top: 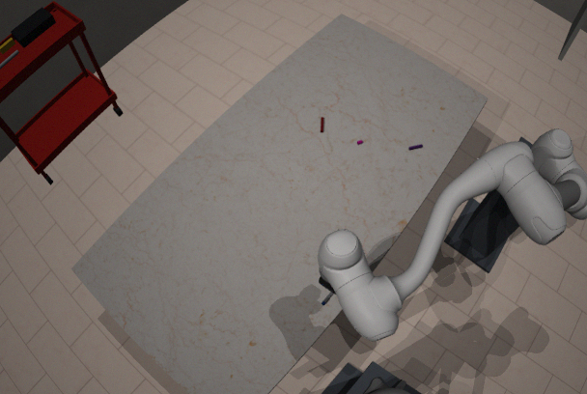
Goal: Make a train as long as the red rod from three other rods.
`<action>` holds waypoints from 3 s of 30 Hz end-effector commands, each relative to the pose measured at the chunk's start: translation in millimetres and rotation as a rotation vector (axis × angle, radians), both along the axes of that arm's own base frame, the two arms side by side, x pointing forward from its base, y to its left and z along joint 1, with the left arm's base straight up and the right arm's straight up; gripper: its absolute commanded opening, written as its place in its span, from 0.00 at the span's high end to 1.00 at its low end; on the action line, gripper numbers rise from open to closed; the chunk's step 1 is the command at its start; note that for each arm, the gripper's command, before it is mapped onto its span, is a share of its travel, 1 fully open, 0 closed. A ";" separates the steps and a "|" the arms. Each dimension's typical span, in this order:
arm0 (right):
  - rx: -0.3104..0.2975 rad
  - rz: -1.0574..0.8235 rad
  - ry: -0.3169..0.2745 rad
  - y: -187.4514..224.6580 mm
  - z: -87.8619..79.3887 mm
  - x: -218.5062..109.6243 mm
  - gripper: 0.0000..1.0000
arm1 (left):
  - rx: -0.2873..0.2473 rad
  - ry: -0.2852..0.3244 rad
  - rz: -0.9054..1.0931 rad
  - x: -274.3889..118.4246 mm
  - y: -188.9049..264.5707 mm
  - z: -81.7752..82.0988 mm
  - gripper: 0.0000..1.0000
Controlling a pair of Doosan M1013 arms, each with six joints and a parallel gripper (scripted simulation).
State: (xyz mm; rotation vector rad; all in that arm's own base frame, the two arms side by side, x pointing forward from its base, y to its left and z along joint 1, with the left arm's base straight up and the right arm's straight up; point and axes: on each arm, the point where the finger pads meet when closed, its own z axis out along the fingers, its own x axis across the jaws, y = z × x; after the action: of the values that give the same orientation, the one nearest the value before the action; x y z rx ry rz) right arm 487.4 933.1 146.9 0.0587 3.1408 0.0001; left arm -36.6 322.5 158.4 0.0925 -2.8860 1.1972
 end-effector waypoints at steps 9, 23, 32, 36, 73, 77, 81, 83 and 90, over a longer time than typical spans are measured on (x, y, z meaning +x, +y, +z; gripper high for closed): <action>0.002 0.000 0.000 0.3 50.7 0.0 0.00 | 0.001 0.000 0.000 -0.1 0.2 0.3 0.00; 0.002 0.000 0.000 0.3 54.8 0.0 0.00 | 0.001 0.000 0.000 -0.1 0.2 0.3 0.00; 0.002 0.000 0.000 0.3 54.8 0.0 0.00 | 0.001 0.000 0.000 -0.1 0.2 0.3 0.00; 0.002 0.000 0.000 0.3 54.8 0.0 0.00 | 0.001 0.000 0.000 -0.1 0.2 0.3 0.00; 0.002 0.000 0.000 0.3 54.8 0.0 0.00 | 0.001 0.000 0.000 -0.1 0.2 0.3 0.00; 0.002 0.000 0.000 0.3 54.8 0.0 0.00 | 0.001 0.000 0.000 -0.1 0.2 0.3 0.00; 0.002 0.000 0.000 0.3 54.8 0.0 0.00 | 0.001 0.000 0.000 -0.1 0.2 0.3 0.00; 0.002 0.000 0.000 0.3 54.8 0.0 0.00 | 0.001 0.000 0.000 -0.1 0.2 0.3 0.00; 0.002 0.000 0.000 0.3 54.8 0.0 0.00 | 0.001 0.000 0.000 -0.1 0.2 0.3 0.00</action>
State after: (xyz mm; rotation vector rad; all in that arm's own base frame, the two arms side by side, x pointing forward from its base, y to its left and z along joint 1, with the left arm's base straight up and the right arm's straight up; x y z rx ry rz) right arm 487.5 933.1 199.6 0.0587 3.1410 -0.0005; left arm -36.6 322.5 158.4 0.0925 -2.8860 1.1972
